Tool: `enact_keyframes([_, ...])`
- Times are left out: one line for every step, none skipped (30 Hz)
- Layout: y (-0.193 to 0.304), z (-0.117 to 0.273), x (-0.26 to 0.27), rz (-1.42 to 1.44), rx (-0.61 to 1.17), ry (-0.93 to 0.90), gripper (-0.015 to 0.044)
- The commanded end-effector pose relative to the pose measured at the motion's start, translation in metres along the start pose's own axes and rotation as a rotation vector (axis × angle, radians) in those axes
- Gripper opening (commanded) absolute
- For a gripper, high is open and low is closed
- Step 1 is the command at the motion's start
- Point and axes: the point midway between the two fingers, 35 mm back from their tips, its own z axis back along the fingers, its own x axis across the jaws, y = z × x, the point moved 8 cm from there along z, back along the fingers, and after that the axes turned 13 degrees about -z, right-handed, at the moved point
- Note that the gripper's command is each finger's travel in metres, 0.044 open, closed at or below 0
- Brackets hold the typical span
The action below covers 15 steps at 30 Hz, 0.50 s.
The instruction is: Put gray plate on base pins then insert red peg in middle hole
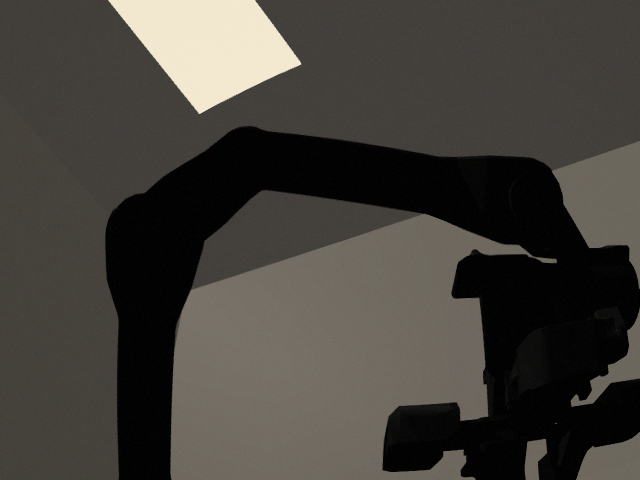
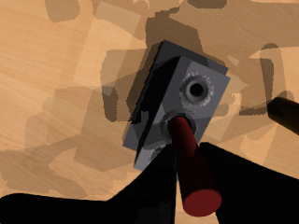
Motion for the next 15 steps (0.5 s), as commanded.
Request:
enact_keyframes([-0.0001,0.0002,0.0000,-0.001,0.000,0.000,0.0000])
enact_keyframes([0.0002,-0.0002,-0.0001,-0.001,0.000,0.000,0.0000])
enact_keyframes([0.0006,-0.0006,-0.0003,-0.001,0.000,0.000,0.0000])
enact_keyframes([0.0009,-0.0009,-0.0005,-0.001,0.000,0.000,0.0000])
enact_keyframes([0.0015,-0.0012,-0.0007,-0.001,0.000,0.000,0.0000])
enact_keyframes([0.0018,-0.0014,-0.0009,-0.001,0.000,0.000,0.0000])
enact_keyframes([0.0022,-0.0016,-0.0011,-0.001,0.000,0.000,0.0000])
enact_keyframes([0.0024,-0.0018,-0.0012,-0.001,0.000,0.000,0.0000])
enact_keyframes([0.0025,-0.0020,-0.0013,-0.001,0.000,0.000,0.0000])
enact_keyframes([0.0026,-0.0021,-0.0014,-0.001,0.000,0.000,0.0000])
enact_keyframes([0.0026,-0.0023,-0.0015,-0.001,0.000,0.000,0.0000])
enact_keyframes([0.0025,-0.0024,-0.0015,-0.001,0.000,0.000,0.0000])
enact_keyframes([0.0018,-0.0016,-0.0008,0.001,0.000,-0.001,0.0000])
enact_keyframes([0.0018,-0.0016,-0.0008,0.001,0.000,-0.001,0.0000])
enact_keyframes([0.0018,-0.0016,-0.0008,0.001,0.000,-0.001,0.0000])
